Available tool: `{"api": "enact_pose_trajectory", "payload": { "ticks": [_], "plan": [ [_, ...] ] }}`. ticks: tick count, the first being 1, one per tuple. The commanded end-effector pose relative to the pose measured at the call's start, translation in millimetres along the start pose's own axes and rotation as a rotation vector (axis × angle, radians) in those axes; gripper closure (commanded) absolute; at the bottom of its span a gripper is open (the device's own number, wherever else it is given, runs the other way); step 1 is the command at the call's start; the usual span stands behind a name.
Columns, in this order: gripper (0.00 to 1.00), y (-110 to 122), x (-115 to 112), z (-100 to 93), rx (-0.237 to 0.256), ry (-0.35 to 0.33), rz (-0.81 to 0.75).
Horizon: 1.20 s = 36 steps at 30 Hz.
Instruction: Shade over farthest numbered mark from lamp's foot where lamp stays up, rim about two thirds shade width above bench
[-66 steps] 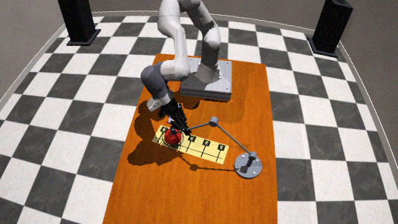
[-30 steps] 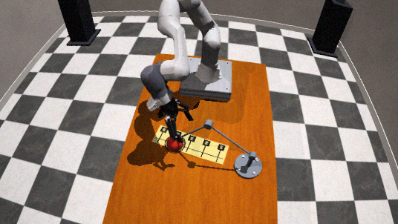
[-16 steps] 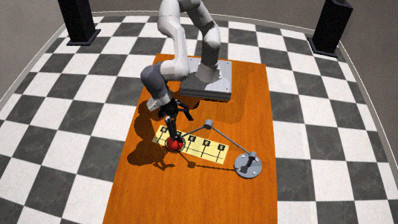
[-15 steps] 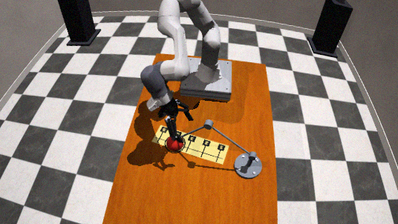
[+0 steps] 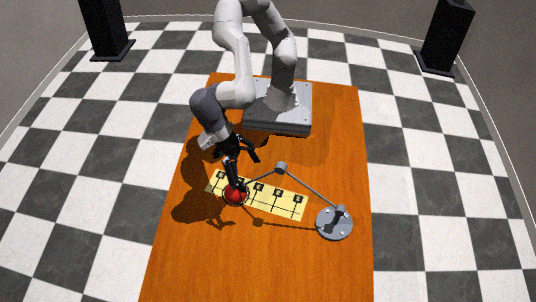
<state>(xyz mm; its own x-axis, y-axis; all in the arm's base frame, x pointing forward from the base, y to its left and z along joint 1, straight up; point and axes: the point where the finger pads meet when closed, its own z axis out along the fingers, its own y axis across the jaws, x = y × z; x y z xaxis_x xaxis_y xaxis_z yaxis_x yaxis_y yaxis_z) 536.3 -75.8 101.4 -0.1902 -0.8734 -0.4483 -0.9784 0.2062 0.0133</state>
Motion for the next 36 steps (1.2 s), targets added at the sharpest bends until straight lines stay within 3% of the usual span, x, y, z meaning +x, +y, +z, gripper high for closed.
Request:
{"api": "enact_pose_trajectory", "payload": {
  "ticks": [1, 19, 34, 36],
  "plan": [
    [0.0, -0.1, -0.1, -0.1, 0.0, 0.0, 0.0],
    [0.0, -0.1, -0.1, -0.1, 0.0, 0.0, 0.0],
    [0.0, 0.9, -0.5, -65.1, 0.0, 0.0, 0.0],
    [0.0, 0.9, -0.5, -65.1, 0.0, 0.0, 0.0]
  ]
}}
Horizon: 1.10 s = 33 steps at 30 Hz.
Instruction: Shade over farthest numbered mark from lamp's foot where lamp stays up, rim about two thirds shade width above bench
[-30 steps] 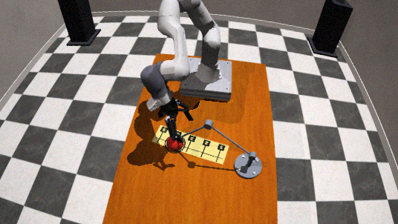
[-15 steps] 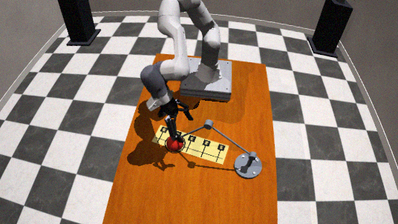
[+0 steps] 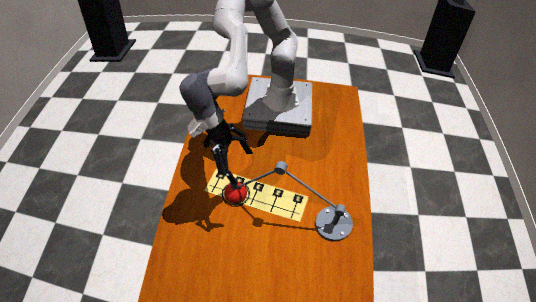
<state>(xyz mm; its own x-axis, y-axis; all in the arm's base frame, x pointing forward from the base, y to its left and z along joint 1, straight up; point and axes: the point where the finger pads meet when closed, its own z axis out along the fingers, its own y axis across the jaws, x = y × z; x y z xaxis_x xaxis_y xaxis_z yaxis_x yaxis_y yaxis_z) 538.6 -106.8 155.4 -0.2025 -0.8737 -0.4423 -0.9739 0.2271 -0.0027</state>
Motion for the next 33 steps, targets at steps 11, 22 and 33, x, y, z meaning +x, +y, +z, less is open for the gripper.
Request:
{"api": "enact_pose_trajectory", "payload": {
  "ticks": [11, 22, 33],
  "plan": [
    [0.0, 3.0, -1.2, -48.7, -0.006, -0.002, -0.003],
    [0.0, -1.4, 0.2, -64.1, 0.007, 0.001, 0.002],
    [0.0, -6.1, 1.8, -62.2, 0.019, 0.004, 0.006]
  ]
}}
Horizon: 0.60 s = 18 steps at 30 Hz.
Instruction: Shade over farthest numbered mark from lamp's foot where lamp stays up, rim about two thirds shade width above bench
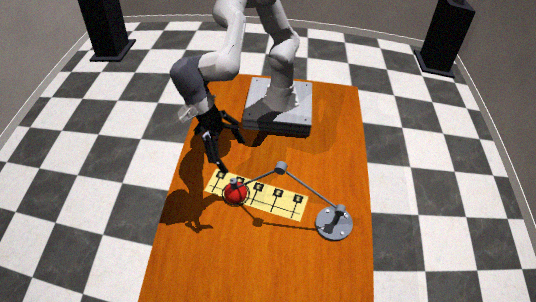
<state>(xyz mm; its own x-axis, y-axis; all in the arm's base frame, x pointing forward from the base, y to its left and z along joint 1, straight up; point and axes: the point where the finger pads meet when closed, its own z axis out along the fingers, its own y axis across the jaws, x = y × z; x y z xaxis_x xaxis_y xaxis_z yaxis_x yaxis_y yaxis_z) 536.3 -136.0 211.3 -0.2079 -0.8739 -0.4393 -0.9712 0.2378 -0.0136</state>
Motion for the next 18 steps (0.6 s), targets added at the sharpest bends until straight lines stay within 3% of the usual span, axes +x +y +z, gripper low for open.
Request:
{"api": "enact_pose_trajectory", "payload": {
  "ticks": [1, 18],
  "plan": [
    [0.0, -1.5, 0.6, 0.7, 0.005, 0.001, 0.001],
    [0.0, -0.3, 0.0, 0.0, 0.001, 0.0, 0.0]
  ]
}}
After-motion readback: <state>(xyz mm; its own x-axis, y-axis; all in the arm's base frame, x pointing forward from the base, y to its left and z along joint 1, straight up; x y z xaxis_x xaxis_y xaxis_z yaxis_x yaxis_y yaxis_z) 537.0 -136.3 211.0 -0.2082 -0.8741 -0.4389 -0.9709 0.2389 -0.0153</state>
